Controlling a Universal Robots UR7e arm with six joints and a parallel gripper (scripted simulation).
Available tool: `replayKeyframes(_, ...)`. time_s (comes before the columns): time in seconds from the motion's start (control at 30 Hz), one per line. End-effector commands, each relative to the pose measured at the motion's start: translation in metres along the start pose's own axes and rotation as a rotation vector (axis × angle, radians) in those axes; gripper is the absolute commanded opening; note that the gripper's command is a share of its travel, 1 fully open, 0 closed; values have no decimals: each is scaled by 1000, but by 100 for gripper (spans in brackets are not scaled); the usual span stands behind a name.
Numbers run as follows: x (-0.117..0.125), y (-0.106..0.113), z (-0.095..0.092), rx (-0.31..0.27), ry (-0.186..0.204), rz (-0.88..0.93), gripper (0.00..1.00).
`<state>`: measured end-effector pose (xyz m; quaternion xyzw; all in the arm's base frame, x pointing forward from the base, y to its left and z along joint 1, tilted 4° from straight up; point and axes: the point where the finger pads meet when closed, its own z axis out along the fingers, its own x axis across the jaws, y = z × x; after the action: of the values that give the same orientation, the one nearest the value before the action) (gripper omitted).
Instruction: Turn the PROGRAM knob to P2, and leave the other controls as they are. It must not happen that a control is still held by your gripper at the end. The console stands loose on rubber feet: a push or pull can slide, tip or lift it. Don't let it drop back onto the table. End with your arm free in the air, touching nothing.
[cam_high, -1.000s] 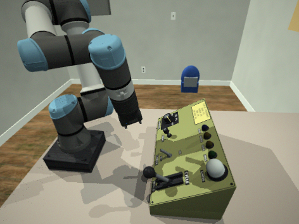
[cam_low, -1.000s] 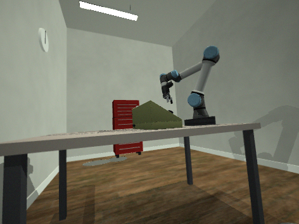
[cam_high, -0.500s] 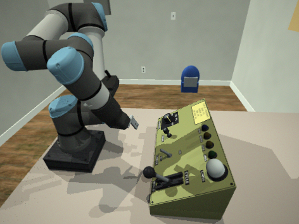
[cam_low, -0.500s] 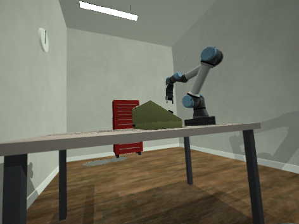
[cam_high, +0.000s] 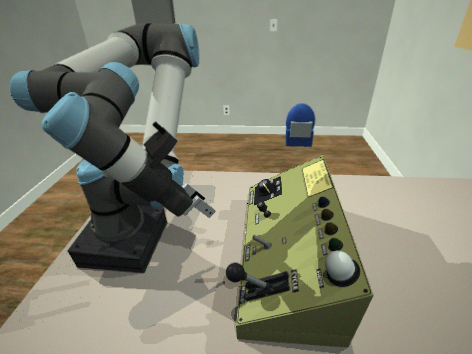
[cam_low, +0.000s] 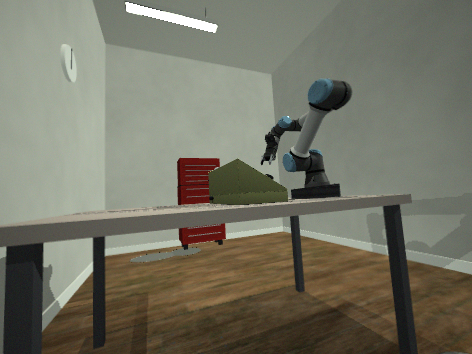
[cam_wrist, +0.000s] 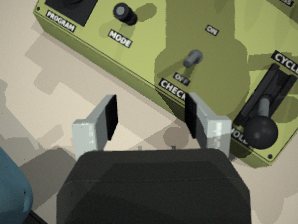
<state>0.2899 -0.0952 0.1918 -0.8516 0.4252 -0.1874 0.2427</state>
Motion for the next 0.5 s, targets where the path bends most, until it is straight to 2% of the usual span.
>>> replayKeyframes(0.0, 10, 6, -1, 31, 61, 154, 100)
replayKeyframes(0.33, 27, 18, -3, 86, 152, 381, 100)
replayKeyframes(0.47, 30, 20, -4, 95, 167, 416, 100)
